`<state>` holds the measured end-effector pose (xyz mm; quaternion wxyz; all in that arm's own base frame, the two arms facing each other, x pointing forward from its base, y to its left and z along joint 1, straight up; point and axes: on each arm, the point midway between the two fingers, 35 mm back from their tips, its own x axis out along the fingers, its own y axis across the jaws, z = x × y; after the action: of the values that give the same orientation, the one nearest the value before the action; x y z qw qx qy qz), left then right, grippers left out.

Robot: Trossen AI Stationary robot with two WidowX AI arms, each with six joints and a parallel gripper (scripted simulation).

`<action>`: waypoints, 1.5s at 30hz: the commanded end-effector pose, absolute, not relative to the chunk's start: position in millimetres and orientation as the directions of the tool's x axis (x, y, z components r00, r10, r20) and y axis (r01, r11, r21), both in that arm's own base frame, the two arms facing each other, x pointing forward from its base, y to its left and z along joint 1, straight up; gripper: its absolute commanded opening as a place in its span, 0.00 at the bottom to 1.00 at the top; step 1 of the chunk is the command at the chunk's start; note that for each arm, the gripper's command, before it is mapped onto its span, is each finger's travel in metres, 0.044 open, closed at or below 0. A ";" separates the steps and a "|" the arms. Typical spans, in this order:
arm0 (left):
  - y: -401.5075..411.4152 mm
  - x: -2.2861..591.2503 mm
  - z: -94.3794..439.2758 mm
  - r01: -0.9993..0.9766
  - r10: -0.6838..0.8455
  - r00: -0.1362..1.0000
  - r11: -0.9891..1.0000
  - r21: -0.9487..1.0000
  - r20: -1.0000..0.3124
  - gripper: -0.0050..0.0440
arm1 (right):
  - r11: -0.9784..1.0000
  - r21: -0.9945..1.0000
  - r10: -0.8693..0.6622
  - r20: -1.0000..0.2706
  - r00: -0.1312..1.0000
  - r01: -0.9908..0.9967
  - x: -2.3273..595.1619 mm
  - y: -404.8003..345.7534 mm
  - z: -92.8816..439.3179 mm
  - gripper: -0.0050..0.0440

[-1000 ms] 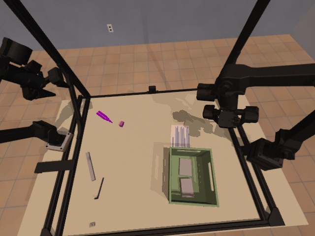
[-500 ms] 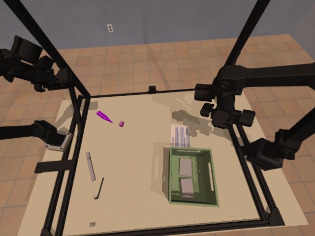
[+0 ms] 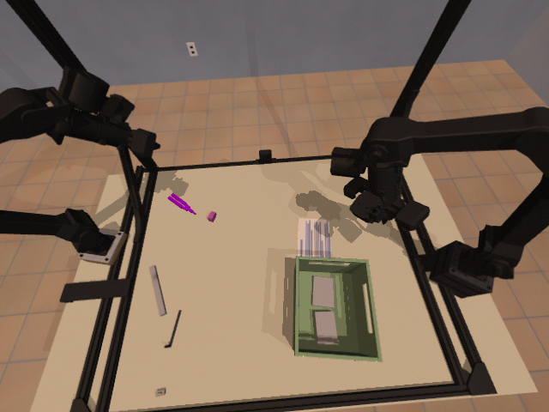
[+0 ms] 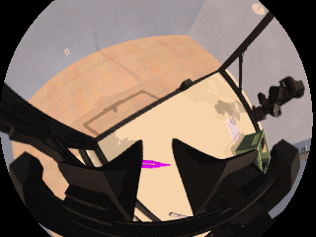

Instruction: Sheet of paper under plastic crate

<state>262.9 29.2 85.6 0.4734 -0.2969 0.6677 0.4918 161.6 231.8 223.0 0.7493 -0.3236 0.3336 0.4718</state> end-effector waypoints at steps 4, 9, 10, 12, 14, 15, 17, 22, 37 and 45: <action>33.2 273.9 79.0 -0.805 0.097 -0.364 0.468 0.365 -0.926 0.22 | 0.505 -0.078 0.503 -0.783 0.366 -0.860 193.5 238.1 214.2 0.41; 34.8 278.4 76.2 -0.767 0.109 -0.358 0.532 0.359 -0.927 0.22 | 0.574 -0.032 0.513 -0.765 0.390 -0.819 210.1 240.5 212.3 0.41; 35.3 280.0 75.3 -0.753 0.113 -0.356 0.554 0.356 -0.928 0.22 | 0.596 -0.015 0.516 -0.758 0.398 -0.803 216.2 241.1 211.6 0.41; 36.4 283.3 73.3 -0.722 0.121 -0.352 0.597 0.351 -0.928 0.22 | 0.639 0.019 0.522 -0.745 0.416 -0.769 228.3 241.8 210.1 0.41; 37.5 286.5 71.3 -0.688 0.130 -0.347 0.638 0.346 -0.929 0.22 | 0.679 0.055 0.527 -0.731 0.434 -0.732 240.6 241.9 208.6 0.41; 38.1 288.1 70.3 -0.670 0.134 -0.345 0.658 0.344 -0.929 0.22 | 0.697 0.073 0.529 -0.724 0.443 -0.714 246.8 241.6 207.8 0.41; 39.2 291.3 68.3 -0.634 0.143 -0.341 0.696 0.339 -0.929 0.22 | 0.730 0.109 0.533 -0.710 0.461 -0.675 259.1 240.7 206.3 0.41; 41.3 297.7 64.3 -0.554 0.159 -0.332 0.765 0.329 -0.930 0.22 | 0.784 0.185 0.537 -0.680 0.499 -0.592 283.9 236.8 203.0 0.41; 48.6 319.7 49.9 -0.224 0.218 -0.299 0.930 0.290 -0.929 0.22 | 0.843 0.451 0.523 -0.567 0.636 -0.292 366.7 203.1 190.6 0.41; 51.6 329.0 43.6 -0.069 0.243 -0.285 0.960 0.272 -0.927 0.22 | 0.811 0.559 0.504 -0.515 0.693 -0.174 398.5 179.7 184.8 0.41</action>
<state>322.6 50.3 48.2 0.5946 0.0301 0.7885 0.1544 386.2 191.2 196.8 0.8930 0.2086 0.3388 0.2102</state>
